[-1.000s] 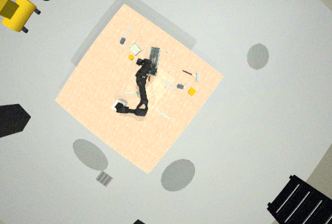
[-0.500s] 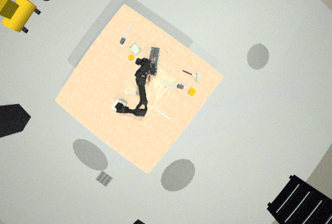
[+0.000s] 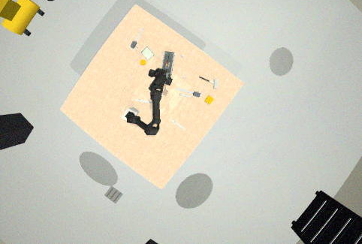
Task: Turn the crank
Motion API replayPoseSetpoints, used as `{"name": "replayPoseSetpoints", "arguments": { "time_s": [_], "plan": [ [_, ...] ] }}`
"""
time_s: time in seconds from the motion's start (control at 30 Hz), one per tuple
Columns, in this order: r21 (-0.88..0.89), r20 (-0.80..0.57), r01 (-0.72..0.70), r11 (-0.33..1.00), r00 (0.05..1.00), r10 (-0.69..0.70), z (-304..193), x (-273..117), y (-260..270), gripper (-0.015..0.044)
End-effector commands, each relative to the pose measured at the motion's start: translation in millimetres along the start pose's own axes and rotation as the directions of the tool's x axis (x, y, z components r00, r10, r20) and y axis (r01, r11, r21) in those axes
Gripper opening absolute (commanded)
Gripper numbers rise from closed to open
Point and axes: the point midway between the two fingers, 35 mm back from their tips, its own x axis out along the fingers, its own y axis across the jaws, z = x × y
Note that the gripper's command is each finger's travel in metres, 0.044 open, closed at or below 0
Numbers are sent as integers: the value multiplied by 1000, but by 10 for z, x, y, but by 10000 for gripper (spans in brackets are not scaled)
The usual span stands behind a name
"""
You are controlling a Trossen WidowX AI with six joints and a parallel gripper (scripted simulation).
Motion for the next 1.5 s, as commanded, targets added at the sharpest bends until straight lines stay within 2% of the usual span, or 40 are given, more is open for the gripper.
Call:
{"name": "replayPoseSetpoints", "arguments": {
  "time_s": [0.0, 0.4, 0.6, 0.9, 1.47],
  "plan": [
    [-61, 2, -48, 997, 999, 48, -131, -160, -101, 440],
    [-214, -3, -167, 962, 985, 171, -594, -572, -284, 440],
    [-222, -3, -174, 960, 984, 177, -621, -595, -289, 440],
    [-222, -3, -172, 960, 984, 176, -883, -319, -303, 440],
    [-220, -3, -174, 960, 984, 178, -1038, -140, -309, 440]
  ]
}}
